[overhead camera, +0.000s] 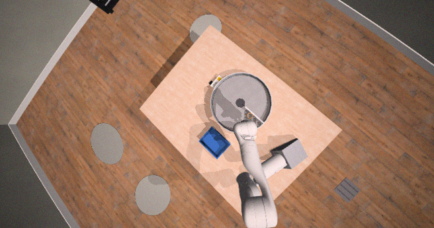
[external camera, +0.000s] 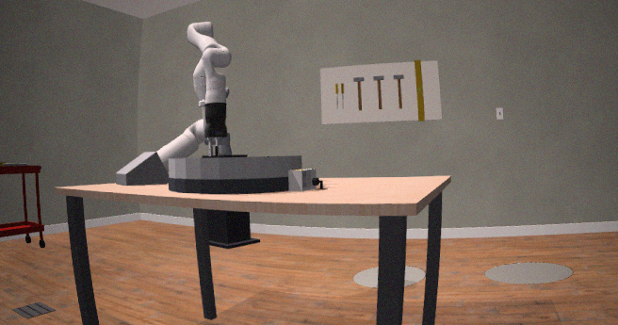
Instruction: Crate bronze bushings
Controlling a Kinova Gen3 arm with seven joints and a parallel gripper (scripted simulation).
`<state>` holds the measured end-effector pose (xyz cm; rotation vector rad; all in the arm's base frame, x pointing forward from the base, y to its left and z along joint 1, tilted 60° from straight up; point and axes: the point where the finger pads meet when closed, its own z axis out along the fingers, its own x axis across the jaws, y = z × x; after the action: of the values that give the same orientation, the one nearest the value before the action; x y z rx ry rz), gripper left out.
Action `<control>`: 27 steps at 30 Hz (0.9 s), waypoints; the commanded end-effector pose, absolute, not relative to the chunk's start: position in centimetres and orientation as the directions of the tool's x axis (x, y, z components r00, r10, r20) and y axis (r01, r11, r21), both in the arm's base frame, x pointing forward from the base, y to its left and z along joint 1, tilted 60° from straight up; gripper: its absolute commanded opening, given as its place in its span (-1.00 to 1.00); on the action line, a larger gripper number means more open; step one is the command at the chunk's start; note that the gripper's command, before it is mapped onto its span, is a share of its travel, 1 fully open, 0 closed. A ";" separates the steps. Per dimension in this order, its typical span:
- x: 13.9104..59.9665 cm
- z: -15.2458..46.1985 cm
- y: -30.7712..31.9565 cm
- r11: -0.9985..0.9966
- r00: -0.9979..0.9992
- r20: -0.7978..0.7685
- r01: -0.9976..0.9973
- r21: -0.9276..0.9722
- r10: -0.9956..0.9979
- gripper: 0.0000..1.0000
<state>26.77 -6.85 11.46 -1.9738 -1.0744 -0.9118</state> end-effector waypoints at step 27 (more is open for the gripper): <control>26.9 11.2 -6.4 -0.408 0.407 0.828 0.880 -0.243 0.386 -0.10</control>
<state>26.85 -6.38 11.25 -1.9706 -1.0758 -0.9107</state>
